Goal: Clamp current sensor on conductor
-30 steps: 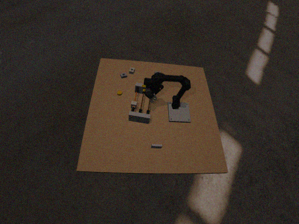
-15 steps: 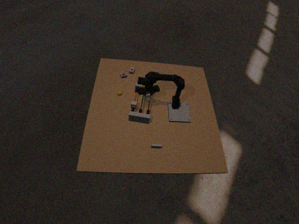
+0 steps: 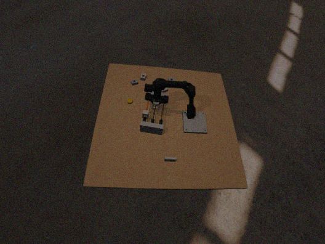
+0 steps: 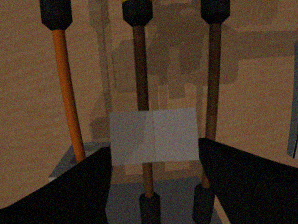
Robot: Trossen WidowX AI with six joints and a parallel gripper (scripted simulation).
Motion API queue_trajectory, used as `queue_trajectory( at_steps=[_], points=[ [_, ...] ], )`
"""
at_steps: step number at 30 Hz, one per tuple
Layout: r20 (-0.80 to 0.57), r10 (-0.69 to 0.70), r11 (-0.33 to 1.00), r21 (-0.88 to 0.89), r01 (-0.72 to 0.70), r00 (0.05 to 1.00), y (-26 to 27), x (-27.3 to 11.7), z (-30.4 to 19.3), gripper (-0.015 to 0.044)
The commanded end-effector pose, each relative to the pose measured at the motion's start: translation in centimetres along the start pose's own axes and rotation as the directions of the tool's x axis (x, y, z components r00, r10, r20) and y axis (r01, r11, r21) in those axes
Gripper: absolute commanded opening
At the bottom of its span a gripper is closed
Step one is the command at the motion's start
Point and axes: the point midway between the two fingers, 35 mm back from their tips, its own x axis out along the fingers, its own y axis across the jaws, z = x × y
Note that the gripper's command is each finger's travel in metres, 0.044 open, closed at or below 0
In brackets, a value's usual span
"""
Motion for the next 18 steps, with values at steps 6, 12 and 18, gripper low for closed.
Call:
queue_trajectory(
  at_steps=[6,12,18],
  points=[
    [0.002,0.008,1.000,0.016,-0.008,1.000,0.3,0.9,0.0,0.0000],
    [0.002,0.008,1.000,0.016,-0.008,1.000,0.4,1.9,0.0,0.0000],
    [0.002,0.008,1.000,0.016,-0.008,1.000,0.4,2.9,0.0,0.0000]
  ],
)
